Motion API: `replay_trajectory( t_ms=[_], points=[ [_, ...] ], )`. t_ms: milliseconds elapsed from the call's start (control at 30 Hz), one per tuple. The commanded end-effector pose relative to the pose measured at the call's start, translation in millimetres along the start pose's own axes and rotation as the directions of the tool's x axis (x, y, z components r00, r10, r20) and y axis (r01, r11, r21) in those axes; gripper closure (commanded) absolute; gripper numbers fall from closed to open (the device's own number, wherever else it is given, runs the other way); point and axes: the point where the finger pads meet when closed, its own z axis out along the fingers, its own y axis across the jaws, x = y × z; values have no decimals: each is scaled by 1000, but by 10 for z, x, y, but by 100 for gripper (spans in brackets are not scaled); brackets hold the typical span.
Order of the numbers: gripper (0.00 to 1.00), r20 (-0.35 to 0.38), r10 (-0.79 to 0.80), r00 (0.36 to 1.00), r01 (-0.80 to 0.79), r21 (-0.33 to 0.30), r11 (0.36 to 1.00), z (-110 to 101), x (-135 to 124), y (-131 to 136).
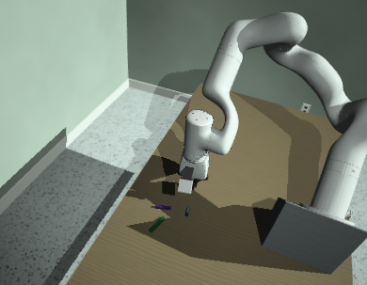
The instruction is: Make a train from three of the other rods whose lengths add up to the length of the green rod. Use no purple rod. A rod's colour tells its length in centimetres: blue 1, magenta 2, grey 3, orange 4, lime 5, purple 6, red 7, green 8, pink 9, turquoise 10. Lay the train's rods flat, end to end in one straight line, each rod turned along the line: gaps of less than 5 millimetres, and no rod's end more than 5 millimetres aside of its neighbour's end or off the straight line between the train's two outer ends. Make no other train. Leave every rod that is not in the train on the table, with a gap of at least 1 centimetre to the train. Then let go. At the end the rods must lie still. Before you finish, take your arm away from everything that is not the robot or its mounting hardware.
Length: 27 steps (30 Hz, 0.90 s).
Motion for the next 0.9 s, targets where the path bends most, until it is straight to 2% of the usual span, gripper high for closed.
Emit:
replay_trajectory(
  t_ms=[0,533,867],
  points=[
    [96,3,36,999,-36,-28,999,-14,4,-51],
    [96,4,36,999,-36,-29,999,25,4,-50],
    [96,5,37,999,-36,-30,999,370,4,-46]
  ],
)
